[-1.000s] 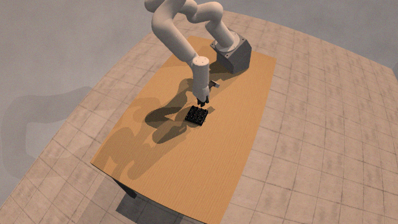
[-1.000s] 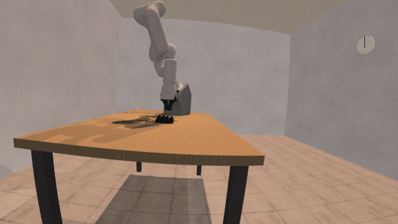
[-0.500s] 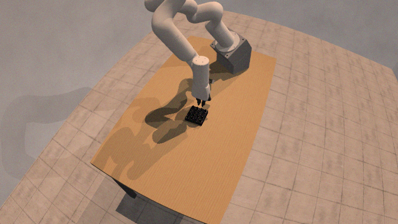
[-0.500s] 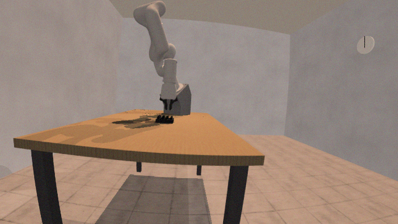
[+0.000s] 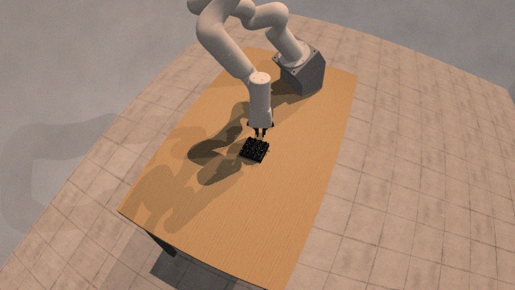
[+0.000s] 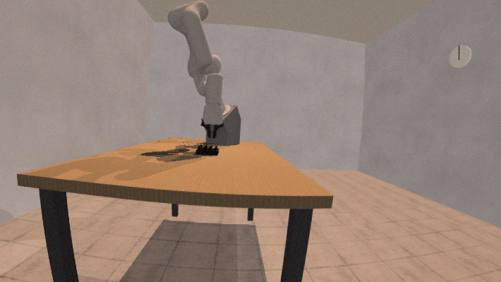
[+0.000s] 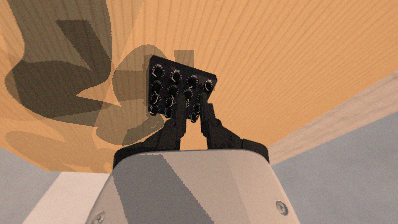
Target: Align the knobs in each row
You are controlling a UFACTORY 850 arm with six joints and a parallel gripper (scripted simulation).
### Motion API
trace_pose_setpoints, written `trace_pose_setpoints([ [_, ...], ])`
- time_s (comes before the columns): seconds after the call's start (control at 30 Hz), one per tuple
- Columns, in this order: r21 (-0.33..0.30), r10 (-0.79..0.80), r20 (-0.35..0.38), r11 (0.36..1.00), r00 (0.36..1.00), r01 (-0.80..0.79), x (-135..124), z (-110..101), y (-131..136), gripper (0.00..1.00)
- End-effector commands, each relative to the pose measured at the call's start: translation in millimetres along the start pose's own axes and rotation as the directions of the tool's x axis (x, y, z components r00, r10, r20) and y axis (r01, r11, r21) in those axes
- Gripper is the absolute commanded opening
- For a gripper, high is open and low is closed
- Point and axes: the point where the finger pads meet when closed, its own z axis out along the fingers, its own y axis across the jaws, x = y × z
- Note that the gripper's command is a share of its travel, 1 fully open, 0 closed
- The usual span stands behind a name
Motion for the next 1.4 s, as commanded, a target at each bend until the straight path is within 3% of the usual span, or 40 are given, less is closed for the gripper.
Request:
trace_pose_setpoints([
  [0.0,0.003,-0.128,-0.020,0.992,0.992,0.128,-0.4,-1.0,0.0,0.19],
  [0.6,-0.006,-0.533,-0.019,0.846,0.846,0.533,-0.2,-3.6,0.1,0.19],
  [1.1,-0.013,-0.838,-0.015,0.545,0.545,0.838,0.0,-6.2,0.2,0.19],
  [1.17,-0.013,-0.838,-0.015,0.545,0.545,0.838,0.0,-6.2,0.2,0.19],
  [1.37,-0.015,-0.904,-0.013,0.428,0.427,0.904,0.1,-7.0,0.2,0.19],
])
